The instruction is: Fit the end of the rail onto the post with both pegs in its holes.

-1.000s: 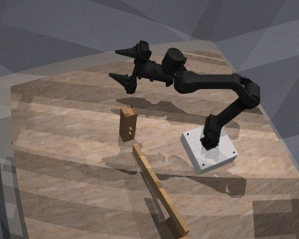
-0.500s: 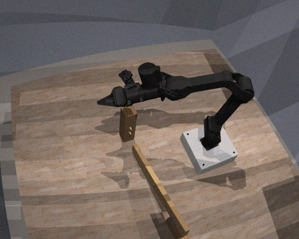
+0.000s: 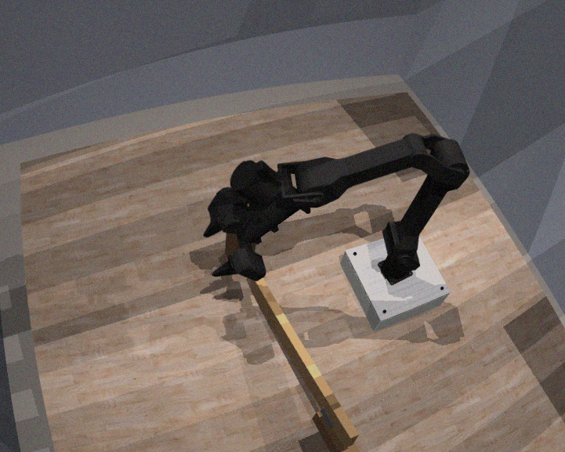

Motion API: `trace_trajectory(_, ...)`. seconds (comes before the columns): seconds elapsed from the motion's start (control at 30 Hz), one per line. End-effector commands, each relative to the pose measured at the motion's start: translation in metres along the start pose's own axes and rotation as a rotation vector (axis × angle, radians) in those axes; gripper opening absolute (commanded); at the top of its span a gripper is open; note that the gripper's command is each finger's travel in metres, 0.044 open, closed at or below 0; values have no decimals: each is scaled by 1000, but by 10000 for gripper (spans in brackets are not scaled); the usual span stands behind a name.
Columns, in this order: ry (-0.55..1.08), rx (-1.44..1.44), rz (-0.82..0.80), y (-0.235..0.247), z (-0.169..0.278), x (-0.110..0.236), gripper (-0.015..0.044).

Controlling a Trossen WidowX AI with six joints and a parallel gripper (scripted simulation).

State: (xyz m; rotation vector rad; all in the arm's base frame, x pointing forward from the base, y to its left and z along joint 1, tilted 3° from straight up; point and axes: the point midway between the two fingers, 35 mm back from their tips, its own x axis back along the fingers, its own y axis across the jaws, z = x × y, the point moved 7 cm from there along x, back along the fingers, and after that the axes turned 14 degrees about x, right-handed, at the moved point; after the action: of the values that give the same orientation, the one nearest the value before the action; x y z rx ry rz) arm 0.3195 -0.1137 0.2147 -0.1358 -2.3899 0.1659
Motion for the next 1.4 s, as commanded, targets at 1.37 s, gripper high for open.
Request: trace_trajectory(1.37,393,1658,-780,101,64,-20,440)
